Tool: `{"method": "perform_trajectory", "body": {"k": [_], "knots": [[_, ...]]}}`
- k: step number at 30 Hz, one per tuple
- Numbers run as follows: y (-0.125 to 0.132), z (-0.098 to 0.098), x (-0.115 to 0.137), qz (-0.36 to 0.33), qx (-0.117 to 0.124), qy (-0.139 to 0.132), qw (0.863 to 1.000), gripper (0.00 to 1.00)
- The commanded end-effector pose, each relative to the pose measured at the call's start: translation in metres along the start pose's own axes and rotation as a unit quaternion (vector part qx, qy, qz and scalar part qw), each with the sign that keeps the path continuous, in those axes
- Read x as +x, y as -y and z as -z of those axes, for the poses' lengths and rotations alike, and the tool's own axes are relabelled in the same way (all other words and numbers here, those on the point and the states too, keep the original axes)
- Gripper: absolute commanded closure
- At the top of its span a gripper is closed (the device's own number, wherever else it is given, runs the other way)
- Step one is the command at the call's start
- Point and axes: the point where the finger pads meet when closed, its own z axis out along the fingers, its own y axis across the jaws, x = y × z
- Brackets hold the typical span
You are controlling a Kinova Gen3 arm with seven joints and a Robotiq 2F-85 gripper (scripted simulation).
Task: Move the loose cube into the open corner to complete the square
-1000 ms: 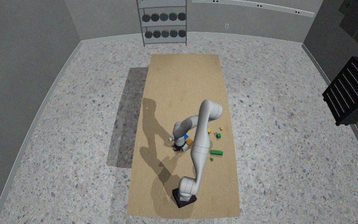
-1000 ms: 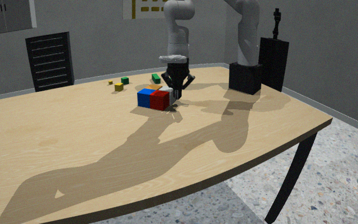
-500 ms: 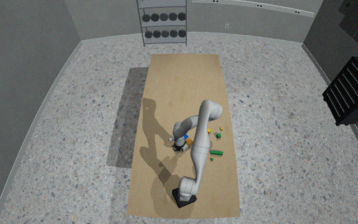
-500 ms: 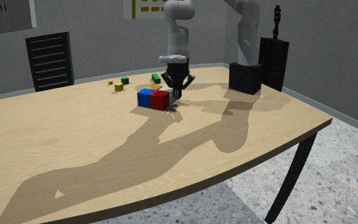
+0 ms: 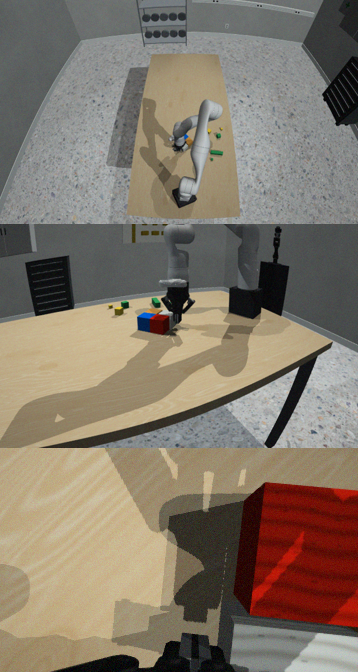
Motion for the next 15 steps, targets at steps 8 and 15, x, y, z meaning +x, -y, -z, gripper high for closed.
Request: {"method": "perform_trajectory", "body": {"k": [8, 15], "knots": [[-0.0006, 0.0006, 0.0004, 0.000, -0.001, -0.001, 1.000, 0.90], [-0.0019, 0.0006, 0.0004, 0.000, -0.001, -0.001, 1.000, 0.90]]}}
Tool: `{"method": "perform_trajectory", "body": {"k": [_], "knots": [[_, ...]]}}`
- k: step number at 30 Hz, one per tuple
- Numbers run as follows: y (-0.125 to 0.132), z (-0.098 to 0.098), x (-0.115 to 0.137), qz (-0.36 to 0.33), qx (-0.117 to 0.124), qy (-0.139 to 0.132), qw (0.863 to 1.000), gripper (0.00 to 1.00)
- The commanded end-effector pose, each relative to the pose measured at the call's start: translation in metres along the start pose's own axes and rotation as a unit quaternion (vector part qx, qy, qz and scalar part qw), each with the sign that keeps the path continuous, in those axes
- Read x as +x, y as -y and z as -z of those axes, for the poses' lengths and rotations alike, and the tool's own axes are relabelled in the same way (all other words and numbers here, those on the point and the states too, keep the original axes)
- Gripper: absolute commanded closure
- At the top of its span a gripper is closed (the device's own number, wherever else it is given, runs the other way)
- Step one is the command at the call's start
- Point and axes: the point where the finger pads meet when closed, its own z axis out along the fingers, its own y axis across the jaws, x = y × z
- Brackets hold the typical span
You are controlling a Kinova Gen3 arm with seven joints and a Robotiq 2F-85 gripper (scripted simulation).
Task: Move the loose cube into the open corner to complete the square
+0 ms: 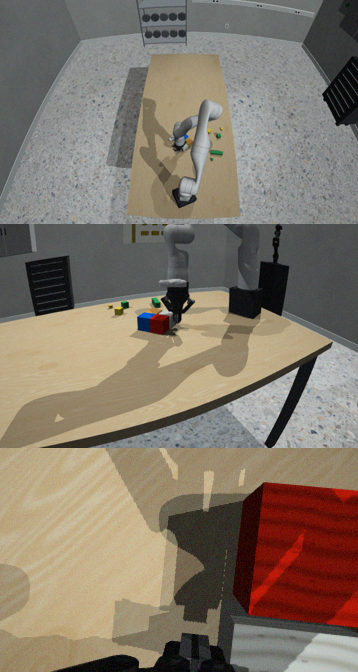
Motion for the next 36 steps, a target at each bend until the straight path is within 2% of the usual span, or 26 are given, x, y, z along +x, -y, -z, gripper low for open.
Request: {"method": "perform_trajectory", "body": {"k": [1, 36], "knots": [[-0.0017, 0.0006, 0.0004, -0.001, -0.001, -0.001, 1.000, 0.90], [-0.0048, 0.0006, 0.0004, -0.001, -0.001, -0.001, 1.000, 0.90]]}}
